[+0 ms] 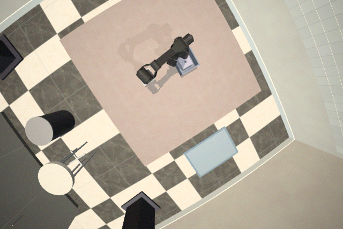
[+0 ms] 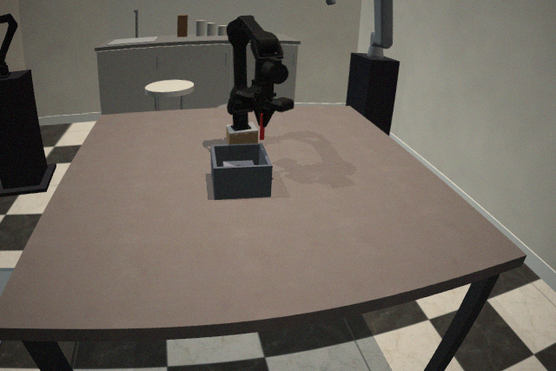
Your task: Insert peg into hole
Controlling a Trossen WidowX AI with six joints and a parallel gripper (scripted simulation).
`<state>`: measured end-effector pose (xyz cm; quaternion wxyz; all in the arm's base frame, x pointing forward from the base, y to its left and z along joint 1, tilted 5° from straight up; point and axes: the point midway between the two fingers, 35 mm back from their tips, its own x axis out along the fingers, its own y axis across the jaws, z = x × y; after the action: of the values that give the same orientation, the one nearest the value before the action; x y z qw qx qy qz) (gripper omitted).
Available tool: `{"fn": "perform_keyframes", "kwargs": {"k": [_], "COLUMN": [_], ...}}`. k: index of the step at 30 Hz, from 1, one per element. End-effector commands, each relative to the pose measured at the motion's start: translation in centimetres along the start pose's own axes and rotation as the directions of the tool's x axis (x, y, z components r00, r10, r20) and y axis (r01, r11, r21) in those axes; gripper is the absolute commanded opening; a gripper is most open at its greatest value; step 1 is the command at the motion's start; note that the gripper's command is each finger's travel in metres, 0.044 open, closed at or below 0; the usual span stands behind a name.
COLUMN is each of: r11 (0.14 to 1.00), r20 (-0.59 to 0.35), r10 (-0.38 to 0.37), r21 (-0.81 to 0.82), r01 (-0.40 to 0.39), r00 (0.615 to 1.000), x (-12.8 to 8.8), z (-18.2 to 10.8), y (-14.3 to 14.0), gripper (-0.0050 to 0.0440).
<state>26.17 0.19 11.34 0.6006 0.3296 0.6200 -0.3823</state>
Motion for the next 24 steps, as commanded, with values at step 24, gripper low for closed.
{"fn": "perform_keyframes", "kwargs": {"k": [24], "r11": [1.000], "r20": [0.002], "r10": [-0.009], "r21": [-0.003], "r01": [0.009], "r00": [1.000], "x": [0.0], "z": [8.1], "y": [1.1], "gripper": [0.0000]}}
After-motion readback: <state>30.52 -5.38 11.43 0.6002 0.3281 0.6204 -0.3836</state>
